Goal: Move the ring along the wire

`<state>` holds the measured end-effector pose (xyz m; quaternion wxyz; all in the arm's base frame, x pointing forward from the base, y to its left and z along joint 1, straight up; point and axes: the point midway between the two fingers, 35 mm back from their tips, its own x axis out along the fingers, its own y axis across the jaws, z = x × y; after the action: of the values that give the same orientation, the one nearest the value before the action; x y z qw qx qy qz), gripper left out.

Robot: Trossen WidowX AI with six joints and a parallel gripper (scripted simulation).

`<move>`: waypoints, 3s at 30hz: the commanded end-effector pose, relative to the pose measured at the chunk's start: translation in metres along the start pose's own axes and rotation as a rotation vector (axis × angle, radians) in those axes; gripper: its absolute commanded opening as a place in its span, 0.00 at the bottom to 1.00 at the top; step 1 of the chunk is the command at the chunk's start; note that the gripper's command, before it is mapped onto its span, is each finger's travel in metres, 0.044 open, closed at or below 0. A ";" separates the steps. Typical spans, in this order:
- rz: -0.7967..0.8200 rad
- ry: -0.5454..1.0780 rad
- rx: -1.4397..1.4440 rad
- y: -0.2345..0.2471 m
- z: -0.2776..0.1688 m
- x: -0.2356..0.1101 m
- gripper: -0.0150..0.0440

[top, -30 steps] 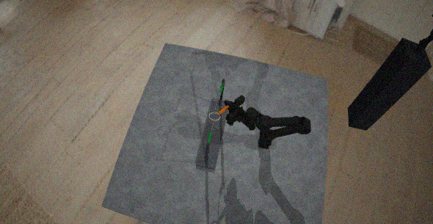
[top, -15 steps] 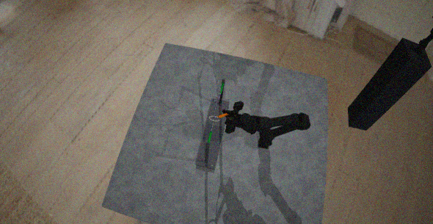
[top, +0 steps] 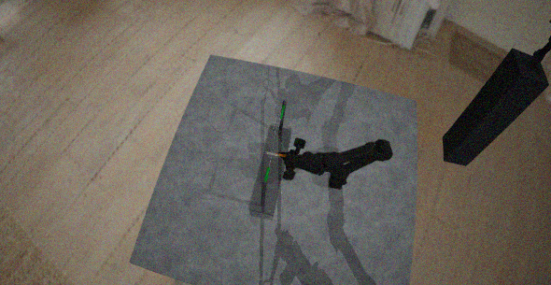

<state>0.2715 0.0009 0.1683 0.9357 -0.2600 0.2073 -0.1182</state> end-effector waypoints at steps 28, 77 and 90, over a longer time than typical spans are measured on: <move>0.233 0.055 0.432 0.085 0.019 -0.020 0.00; 0.249 0.054 0.471 0.129 0.042 -0.038 0.00; 0.249 0.054 0.471 0.139 0.028 -0.032 0.00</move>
<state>0.2712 0.1404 0.1315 0.9722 -0.0036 0.2286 -0.0511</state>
